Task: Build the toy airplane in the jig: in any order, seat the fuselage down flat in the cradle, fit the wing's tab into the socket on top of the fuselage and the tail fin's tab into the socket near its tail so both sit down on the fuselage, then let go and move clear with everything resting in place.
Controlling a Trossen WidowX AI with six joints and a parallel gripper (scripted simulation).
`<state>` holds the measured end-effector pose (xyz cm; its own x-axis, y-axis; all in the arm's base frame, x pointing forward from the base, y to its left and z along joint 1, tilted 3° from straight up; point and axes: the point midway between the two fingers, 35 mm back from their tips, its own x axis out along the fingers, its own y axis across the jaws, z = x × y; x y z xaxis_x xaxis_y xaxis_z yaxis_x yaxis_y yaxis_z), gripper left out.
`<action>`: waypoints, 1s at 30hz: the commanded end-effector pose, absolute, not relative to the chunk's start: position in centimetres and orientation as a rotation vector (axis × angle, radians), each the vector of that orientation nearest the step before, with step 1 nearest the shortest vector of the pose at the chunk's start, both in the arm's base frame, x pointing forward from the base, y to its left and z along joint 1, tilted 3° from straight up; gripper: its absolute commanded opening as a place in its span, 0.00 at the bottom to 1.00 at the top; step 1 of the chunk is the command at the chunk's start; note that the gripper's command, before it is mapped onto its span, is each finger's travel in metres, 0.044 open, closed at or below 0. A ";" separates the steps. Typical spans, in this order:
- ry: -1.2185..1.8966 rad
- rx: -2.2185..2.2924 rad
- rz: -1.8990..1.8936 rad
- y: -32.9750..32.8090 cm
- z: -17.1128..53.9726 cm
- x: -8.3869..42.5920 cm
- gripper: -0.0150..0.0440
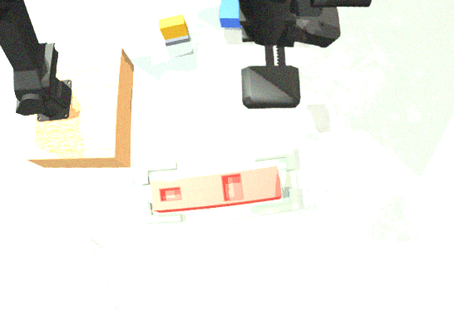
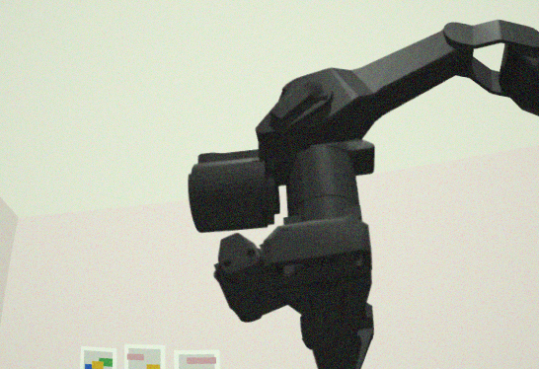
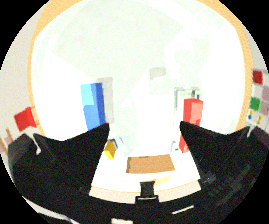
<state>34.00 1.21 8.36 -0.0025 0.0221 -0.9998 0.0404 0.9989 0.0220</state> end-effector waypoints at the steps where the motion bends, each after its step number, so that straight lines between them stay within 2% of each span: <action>1: 1.571 0.058 -0.006 6.4 8.3 34.7 1.00; 7: 1.581 0.107 -0.046 13.4 8.3 34.1 1.00; 14: 1.582 0.108 -0.048 13.6 8.0 34.0 1.00; 18: 1.582 0.108 -0.047 13.8 4.2 34.0 1.00; 30: 1.582 0.108 -0.047 13.8 2.5 33.9 1.00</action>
<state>34.17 13.83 3.26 -0.0012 0.0399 -0.9992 0.0943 0.9948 0.0396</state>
